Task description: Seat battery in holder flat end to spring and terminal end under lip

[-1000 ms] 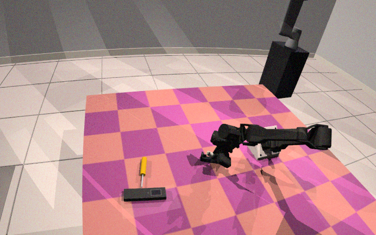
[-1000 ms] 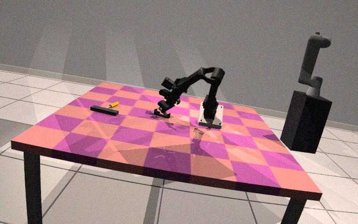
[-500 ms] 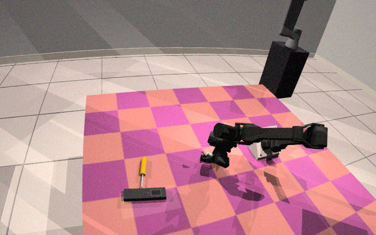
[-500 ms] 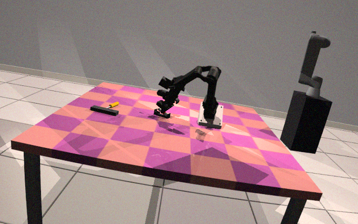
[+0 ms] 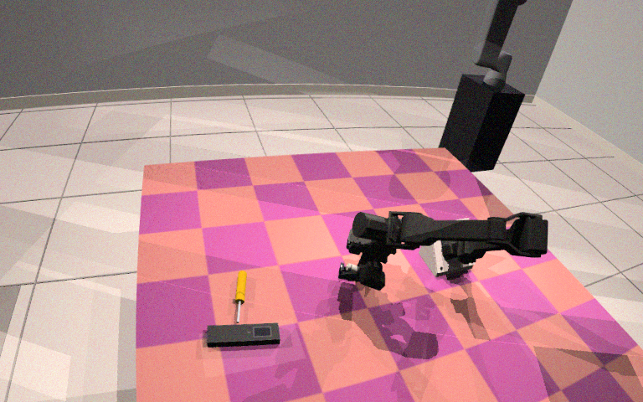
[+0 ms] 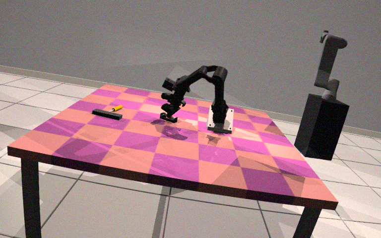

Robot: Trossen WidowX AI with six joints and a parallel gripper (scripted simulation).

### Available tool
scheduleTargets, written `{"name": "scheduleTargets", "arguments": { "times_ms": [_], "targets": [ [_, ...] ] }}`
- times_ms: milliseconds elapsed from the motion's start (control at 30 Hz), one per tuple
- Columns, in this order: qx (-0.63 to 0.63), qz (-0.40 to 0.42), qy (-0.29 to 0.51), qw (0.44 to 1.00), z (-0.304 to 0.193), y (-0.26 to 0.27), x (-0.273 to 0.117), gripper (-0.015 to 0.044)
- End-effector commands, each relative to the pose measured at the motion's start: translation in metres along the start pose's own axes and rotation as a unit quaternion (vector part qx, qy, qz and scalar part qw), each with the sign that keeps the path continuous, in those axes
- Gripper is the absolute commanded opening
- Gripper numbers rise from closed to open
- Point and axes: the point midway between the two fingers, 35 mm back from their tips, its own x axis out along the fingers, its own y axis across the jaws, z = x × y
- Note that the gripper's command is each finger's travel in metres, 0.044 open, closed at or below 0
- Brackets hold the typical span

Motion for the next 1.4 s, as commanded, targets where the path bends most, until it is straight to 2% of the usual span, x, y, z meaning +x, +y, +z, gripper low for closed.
{"name": "scheduleTargets", "arguments": {
  "times_ms": [0,1367],
  "targets": [
    [0.002,-0.001,0.018,1.0,-0.0035,-0.0016,0.0026,0.0064],
    [-0.008,-0.01,0.133,0.991,-0.0003,0.0013,0.0068,0.0064]
  ]
}}
